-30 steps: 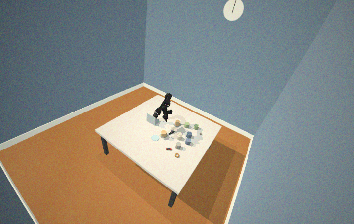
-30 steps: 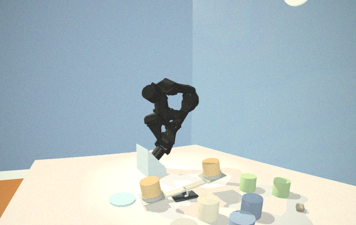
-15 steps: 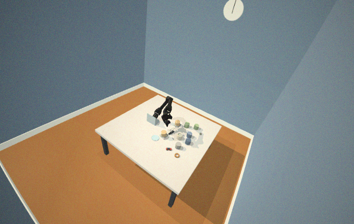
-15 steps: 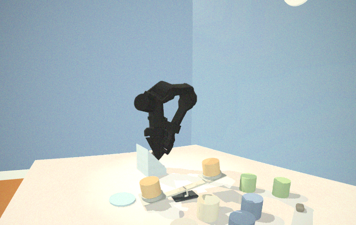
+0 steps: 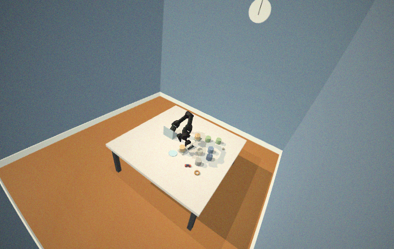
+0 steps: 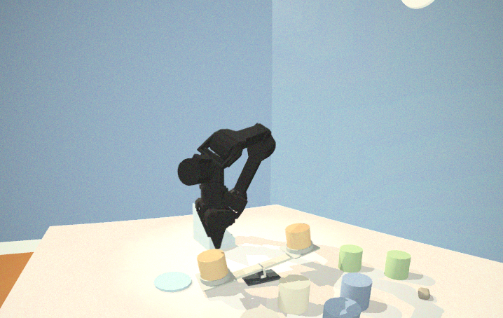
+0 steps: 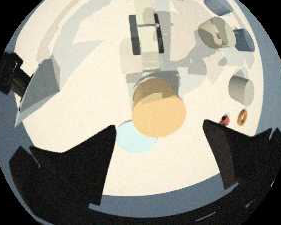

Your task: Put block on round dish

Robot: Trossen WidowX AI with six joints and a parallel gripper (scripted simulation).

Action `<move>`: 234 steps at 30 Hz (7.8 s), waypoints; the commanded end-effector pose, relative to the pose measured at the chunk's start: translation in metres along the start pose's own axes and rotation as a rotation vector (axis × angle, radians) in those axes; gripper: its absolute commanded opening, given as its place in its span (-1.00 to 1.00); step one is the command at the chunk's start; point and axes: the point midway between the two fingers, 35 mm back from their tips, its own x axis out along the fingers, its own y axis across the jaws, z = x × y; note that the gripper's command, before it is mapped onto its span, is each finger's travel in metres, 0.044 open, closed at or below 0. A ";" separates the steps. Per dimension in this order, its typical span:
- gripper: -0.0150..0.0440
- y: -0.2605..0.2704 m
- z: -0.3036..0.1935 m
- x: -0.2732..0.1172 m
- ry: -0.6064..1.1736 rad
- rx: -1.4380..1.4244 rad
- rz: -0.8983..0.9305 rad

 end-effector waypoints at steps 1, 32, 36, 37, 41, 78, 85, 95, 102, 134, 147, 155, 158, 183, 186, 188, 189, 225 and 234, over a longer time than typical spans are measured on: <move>1.00 -0.003 -0.003 0.002 0.006 -0.043 0.015; 1.00 -0.004 -0.003 0.051 0.005 -0.044 0.014; 1.00 -0.003 -0.003 0.057 0.005 -0.044 0.014; 1.00 -0.003 -0.003 0.059 0.005 -0.044 0.014; 1.00 -0.003 -0.003 0.065 0.004 -0.044 0.014; -0.49 -0.005 -0.004 0.063 0.005 -0.044 0.014; -0.49 -0.007 -0.004 0.055 0.006 -0.044 0.013; -0.49 -0.009 -0.005 0.042 0.008 -0.043 0.013; -0.49 -0.009 -0.005 0.033 0.008 -0.043 0.013; -0.49 -0.010 -0.006 -0.008 0.010 -0.042 0.013; -0.49 -0.008 -0.005 -0.025 0.009 -0.042 0.014; -0.49 -0.007 -0.004 -0.036 0.009 -0.042 0.014; -0.49 -0.006 -0.004 -0.039 0.009 -0.042 0.015; -0.49 -0.003 -0.001 -0.047 -0.001 -0.036 0.024; -0.49 -0.003 -0.001 -0.047 -0.001 -0.036 0.024; -0.49 -0.003 -0.001 -0.047 -0.001 -0.036 0.024; -0.49 -0.003 -0.001 -0.047 -0.001 -0.036 0.024; -0.49 -0.003 -0.003 -0.047 -0.001 -0.036 0.024; -0.49 0.042 -0.081 -0.023 0.019 -0.035 0.017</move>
